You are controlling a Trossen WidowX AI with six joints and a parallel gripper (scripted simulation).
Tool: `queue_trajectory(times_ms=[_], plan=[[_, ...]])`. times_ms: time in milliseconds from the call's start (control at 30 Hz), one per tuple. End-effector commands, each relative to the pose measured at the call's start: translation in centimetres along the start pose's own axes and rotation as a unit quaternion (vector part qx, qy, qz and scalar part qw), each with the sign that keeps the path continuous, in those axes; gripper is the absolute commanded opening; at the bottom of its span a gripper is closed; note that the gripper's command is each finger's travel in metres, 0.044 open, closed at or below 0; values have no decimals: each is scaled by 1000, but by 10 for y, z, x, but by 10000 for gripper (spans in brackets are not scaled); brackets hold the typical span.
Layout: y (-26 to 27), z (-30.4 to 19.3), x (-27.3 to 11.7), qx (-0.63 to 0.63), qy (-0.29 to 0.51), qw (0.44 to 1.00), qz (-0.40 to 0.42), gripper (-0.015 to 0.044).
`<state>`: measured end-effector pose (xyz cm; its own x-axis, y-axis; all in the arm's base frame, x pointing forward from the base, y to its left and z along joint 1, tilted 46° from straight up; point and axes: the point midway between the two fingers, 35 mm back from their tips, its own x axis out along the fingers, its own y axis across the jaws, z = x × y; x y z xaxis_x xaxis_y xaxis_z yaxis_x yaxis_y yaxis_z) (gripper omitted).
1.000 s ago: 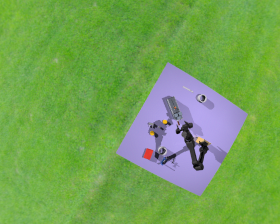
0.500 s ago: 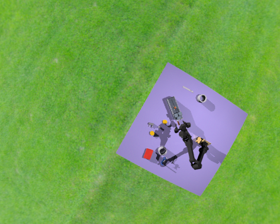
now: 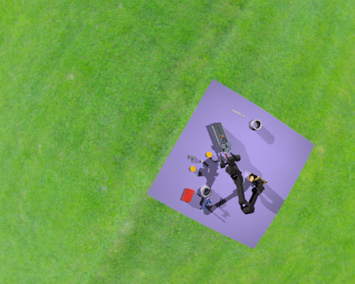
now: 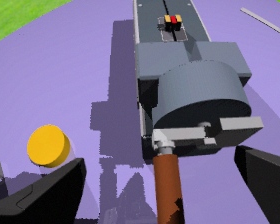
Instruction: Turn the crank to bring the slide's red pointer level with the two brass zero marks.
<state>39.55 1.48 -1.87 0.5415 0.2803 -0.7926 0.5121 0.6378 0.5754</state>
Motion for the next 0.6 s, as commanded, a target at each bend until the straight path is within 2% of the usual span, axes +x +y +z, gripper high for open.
queue_trajectory(times_ms=[0,567], plan=[[-3,-7,6,2,2,1000,-5,440],[-3,-28,25,3,2,1000,-4,440]])
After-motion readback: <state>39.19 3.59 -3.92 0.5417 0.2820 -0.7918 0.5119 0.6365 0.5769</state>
